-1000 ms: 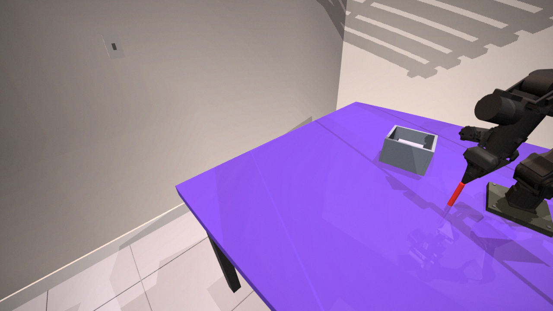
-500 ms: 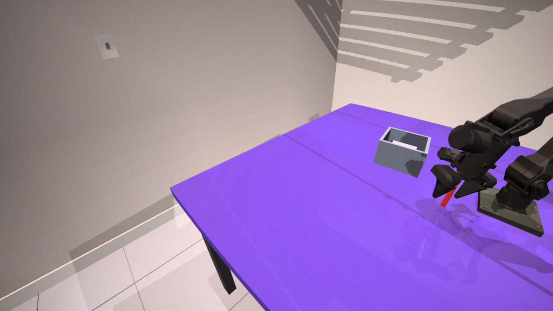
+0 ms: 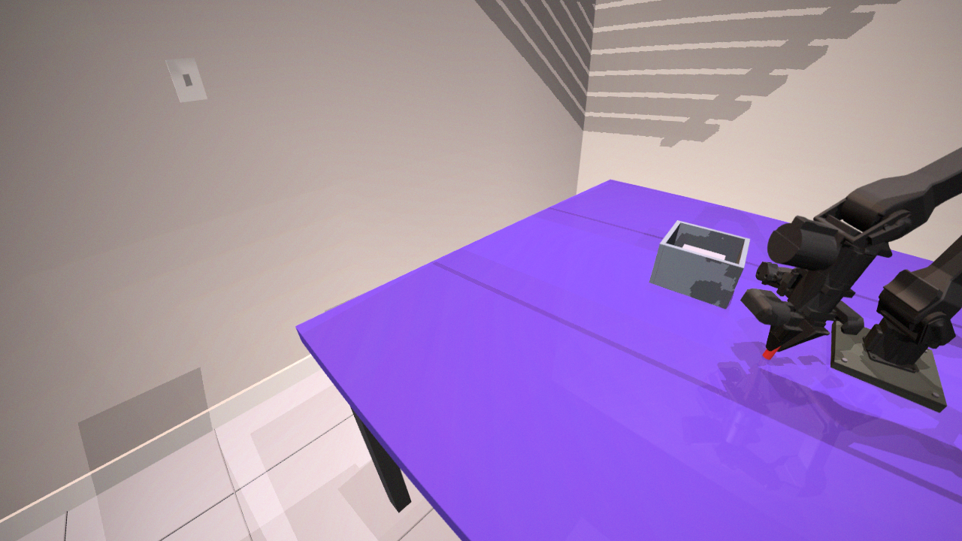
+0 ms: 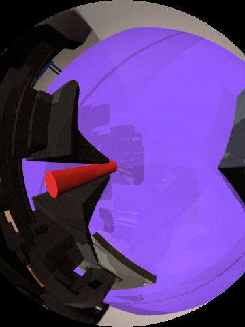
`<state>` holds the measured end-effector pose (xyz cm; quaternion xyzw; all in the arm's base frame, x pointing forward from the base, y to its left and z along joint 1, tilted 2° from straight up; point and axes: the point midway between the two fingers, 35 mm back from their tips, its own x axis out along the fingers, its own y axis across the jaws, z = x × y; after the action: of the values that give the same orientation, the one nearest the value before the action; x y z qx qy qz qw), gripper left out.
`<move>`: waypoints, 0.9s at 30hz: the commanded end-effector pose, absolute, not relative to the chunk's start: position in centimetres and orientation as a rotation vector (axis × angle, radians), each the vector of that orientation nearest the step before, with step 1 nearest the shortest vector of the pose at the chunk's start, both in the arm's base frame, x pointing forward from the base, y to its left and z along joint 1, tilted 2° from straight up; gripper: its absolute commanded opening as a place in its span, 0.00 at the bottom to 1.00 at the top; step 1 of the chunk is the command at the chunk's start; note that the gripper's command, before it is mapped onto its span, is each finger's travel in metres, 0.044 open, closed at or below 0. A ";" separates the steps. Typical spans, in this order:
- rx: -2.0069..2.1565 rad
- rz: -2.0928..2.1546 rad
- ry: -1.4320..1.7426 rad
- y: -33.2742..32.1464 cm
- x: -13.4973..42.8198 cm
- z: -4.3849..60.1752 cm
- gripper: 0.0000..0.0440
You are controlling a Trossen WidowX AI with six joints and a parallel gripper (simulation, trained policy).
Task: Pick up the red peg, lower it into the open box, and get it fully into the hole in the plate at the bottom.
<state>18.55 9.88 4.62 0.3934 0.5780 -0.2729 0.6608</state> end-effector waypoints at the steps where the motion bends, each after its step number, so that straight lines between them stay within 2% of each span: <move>1: 0.890 -0.610 1.300 9.7 19.0 5.0 0.00; 27: 0.743 -0.589 1.028 3.4 24.9 14.7 0.00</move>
<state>24.27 4.55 14.11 0.3476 0.4818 -0.2611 0.7609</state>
